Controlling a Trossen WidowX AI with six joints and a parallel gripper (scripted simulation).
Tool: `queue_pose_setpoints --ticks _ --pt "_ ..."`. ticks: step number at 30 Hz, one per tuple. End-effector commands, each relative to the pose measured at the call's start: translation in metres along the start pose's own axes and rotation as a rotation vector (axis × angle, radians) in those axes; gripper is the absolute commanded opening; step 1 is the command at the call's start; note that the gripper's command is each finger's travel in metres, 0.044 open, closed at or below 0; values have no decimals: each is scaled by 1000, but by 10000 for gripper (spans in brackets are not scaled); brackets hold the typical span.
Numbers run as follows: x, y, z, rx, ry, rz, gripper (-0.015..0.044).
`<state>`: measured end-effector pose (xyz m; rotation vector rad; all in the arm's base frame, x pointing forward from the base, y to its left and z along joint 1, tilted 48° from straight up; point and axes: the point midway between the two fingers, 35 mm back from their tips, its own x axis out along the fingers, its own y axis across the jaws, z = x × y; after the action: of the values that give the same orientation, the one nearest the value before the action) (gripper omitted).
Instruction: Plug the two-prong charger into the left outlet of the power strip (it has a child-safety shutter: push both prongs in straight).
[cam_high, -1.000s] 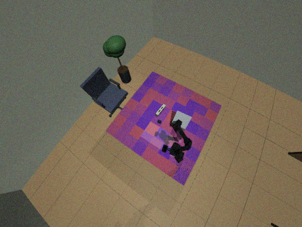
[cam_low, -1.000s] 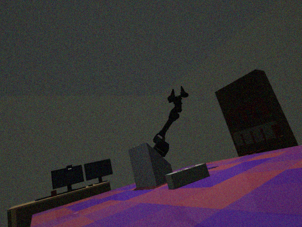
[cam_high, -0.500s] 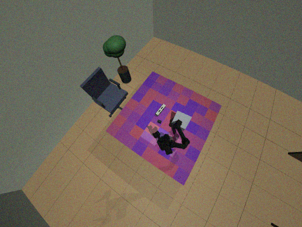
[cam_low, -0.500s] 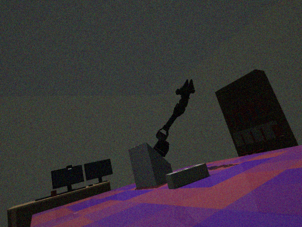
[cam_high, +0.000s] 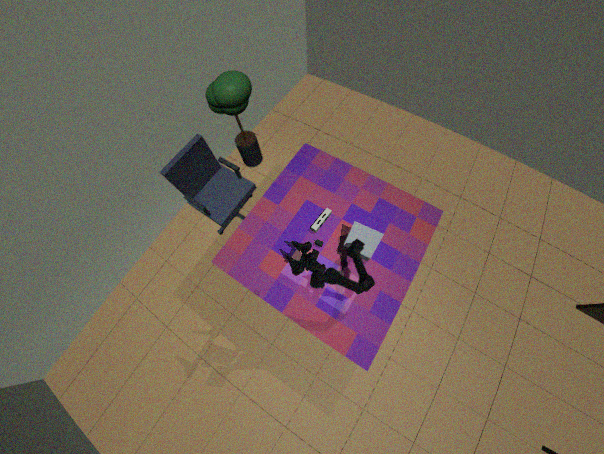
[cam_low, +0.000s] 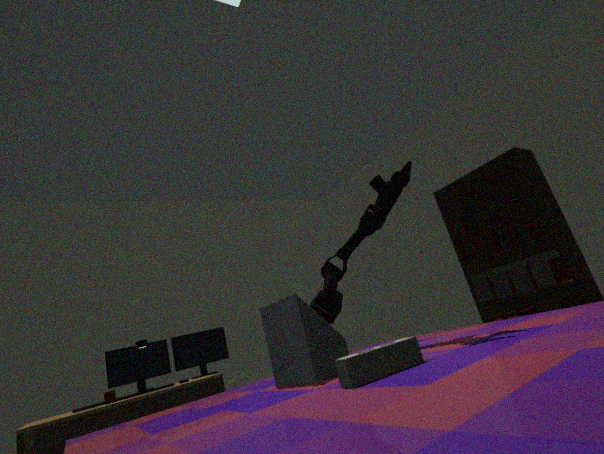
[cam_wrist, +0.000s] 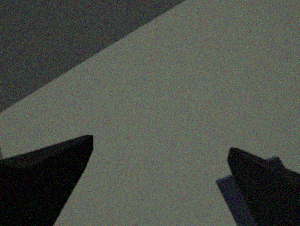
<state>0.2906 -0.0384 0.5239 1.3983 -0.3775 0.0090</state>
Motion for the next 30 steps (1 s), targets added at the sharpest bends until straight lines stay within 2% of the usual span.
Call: queue_pose_setpoints --ticks 1,15,30 --pt "13 -34 -19 -110 83 -94 440" --pt "27 -161 -80 -457 448 -383 440" --pt "-13 -282 -137 -693 953 -568 440"
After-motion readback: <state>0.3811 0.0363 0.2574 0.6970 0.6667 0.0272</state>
